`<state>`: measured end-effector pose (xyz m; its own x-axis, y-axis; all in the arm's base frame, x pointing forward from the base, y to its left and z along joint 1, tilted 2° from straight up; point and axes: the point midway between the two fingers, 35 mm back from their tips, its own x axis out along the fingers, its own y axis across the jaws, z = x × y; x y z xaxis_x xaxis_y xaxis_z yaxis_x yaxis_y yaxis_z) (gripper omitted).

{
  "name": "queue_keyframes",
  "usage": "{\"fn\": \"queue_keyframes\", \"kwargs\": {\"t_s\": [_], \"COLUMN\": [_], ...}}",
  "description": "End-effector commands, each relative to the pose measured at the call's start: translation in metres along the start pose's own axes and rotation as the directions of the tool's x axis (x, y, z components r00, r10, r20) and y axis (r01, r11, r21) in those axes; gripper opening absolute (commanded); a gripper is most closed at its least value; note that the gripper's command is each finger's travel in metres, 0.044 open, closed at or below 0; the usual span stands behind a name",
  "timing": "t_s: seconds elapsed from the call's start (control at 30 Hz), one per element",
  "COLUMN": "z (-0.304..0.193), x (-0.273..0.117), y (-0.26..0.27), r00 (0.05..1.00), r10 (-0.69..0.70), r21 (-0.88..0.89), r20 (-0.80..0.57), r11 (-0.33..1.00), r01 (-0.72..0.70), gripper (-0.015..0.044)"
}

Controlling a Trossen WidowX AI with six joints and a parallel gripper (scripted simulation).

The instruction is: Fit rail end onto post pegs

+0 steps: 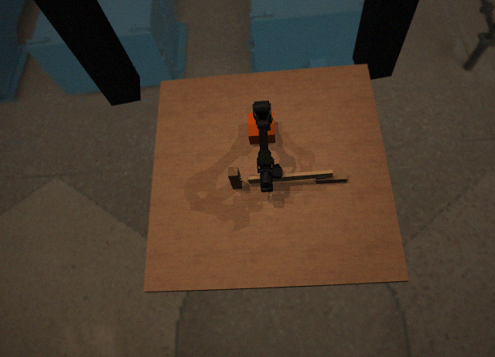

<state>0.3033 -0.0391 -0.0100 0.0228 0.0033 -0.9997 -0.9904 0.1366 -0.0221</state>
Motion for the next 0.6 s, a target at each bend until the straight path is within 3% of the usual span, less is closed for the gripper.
{"fn": "queue_keyframes", "kwargs": {"t_s": [0.0,0.57], "z": [0.0017,0.0016], "x": [-0.0098,-0.0183], "y": [-0.0067,-0.0078], "r00": [1.000,1.000], "r10": [-0.027,-0.028], "r21": [-0.005,-0.005], "r20": [0.012,0.012], "r11": [1.000,1.000], "r01": [0.028,0.028], "gripper": [0.0000,0.0000]}}
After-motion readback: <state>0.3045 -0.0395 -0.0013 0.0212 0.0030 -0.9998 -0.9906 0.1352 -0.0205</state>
